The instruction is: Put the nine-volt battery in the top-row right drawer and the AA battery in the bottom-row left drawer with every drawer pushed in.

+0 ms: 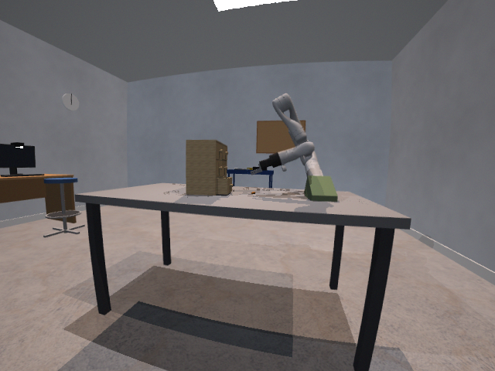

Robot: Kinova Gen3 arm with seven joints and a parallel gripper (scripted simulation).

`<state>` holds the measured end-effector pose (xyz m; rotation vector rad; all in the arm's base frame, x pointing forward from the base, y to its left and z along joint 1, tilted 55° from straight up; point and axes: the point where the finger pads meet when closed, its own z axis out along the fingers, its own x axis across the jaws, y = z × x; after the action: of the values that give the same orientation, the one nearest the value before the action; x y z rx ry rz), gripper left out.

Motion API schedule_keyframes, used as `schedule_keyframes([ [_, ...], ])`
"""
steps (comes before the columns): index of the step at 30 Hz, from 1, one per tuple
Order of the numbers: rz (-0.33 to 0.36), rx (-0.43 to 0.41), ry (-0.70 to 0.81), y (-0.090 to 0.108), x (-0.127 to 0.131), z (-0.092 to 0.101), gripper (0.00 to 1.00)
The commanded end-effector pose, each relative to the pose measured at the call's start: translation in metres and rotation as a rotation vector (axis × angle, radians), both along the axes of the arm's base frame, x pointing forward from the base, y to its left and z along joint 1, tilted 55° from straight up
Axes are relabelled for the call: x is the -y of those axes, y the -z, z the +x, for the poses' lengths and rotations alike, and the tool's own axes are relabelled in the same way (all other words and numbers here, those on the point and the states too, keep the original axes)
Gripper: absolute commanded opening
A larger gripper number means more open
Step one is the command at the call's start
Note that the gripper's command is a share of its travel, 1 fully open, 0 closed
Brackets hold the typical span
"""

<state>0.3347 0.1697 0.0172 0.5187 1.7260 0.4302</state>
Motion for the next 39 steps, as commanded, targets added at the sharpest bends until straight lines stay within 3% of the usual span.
schedule_keyframes([
  [1, -0.004, 0.001, -0.005, 0.0010, 0.0007, -0.0002, 1.00],
  [22, -0.003, 0.004, -0.010, 0.0013, 0.0009, 0.0002, 1.00],
  [23, -0.003, 0.004, -0.010, 0.0013, 0.0009, 0.0002, 0.00],
  [39, -0.003, 0.004, -0.010, 0.0013, 0.0009, 0.0002, 0.00],
])
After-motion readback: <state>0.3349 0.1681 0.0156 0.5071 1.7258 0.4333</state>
